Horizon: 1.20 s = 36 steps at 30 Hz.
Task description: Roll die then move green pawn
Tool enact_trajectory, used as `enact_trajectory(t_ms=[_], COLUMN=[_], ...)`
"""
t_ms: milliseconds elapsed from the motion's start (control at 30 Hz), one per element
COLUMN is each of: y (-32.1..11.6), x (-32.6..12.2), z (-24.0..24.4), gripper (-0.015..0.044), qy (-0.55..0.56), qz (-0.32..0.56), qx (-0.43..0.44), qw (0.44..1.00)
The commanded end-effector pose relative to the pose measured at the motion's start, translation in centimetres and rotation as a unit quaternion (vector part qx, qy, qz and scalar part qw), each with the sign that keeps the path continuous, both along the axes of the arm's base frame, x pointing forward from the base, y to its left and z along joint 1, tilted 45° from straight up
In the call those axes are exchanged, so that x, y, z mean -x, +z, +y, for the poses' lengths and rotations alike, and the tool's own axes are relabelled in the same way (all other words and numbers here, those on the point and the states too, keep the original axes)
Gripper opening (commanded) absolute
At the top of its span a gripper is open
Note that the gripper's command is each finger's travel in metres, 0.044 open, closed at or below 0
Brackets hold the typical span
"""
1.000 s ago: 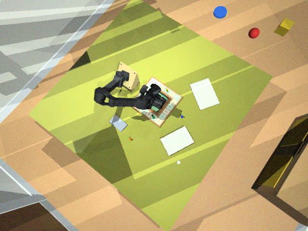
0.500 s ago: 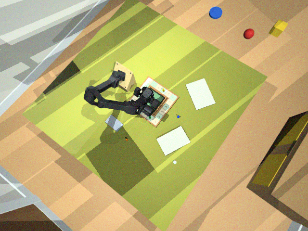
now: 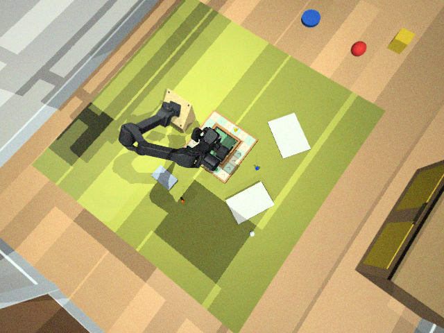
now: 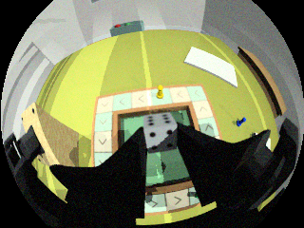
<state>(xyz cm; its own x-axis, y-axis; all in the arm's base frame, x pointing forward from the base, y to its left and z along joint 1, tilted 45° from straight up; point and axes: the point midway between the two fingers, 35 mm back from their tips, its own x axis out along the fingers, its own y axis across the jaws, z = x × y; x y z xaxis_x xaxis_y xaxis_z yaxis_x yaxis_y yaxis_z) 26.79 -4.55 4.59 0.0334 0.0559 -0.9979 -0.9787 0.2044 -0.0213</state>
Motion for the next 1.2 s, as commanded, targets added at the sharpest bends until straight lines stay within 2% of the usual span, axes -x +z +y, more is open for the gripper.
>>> enact_trajectory(t_ms=[0,200,467,600,767,833,933,1033,1167], y=[0.0,0.0,0.0,2.6,2.6,1.3,-0.8,-1.6,-1.7], x=[0.0,0.0,0.0,-0.5,-0.5,-0.1,0.3,-0.2,-0.4], z=[0.0,0.0,0.0,2.6,2.8,2.5,1.8,1.6,1.6], gripper=[0.0,0.0,0.021,0.0315,0.044,0.044,0.044,0.044,0.044], qy=[0.0,0.0,0.0,0.003,0.001,-0.011,-0.022,-0.012,-0.007], qz=[0.0,0.0,0.0,-0.002,0.004,0.041,0.093,0.089,0.081], qx=[0.0,0.0,0.0,-0.003,0.004,0.064,0.219,0.367,0.4], qw=[1.0,1.0,1.0,1.0,1.0,0.997,0.971,0.926,0.913])
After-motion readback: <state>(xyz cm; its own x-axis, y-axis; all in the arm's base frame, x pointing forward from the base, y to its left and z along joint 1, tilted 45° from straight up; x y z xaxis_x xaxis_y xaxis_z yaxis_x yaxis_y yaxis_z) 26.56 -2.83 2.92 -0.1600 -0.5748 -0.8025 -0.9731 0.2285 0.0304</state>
